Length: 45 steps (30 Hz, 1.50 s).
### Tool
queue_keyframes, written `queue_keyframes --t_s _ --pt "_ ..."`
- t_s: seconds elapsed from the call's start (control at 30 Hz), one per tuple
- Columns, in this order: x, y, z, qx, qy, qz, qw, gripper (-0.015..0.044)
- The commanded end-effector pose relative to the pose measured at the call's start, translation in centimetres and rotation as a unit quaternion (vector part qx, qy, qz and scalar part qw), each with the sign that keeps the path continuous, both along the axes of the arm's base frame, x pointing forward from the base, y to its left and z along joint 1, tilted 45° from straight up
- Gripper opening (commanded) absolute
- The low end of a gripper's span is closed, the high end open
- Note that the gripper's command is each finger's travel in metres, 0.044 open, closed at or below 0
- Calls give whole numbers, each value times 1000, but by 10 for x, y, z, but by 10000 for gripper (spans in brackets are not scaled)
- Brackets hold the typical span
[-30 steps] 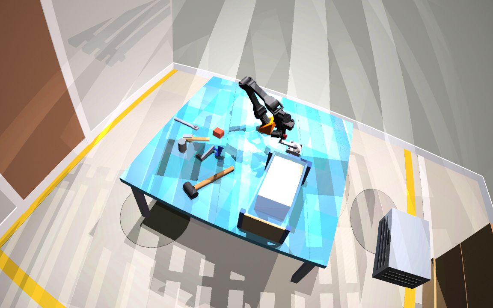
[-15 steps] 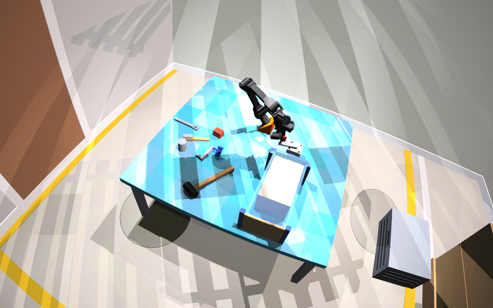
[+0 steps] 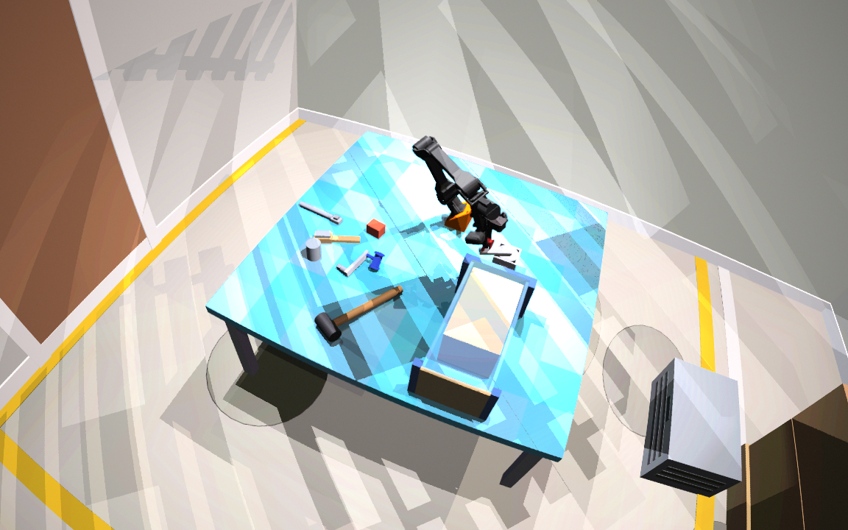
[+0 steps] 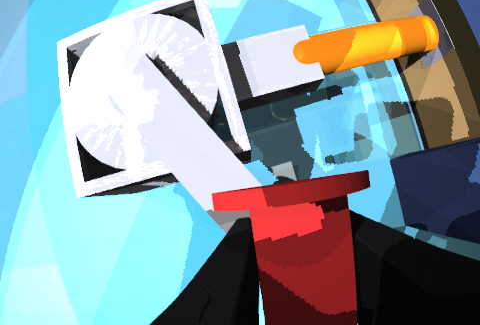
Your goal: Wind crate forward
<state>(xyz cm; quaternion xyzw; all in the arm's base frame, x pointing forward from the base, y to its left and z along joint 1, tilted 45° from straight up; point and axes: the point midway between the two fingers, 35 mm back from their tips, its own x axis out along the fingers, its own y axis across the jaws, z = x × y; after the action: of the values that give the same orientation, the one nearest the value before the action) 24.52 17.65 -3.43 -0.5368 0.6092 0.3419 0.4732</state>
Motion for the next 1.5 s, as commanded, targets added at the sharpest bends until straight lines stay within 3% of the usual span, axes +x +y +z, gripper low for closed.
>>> queue_keyframes --t_s 0.0,1.47 --pt "12 3 -5 1 -10 0 1000 0" --pt "48 29 -31 3 -12 0 1000 0"
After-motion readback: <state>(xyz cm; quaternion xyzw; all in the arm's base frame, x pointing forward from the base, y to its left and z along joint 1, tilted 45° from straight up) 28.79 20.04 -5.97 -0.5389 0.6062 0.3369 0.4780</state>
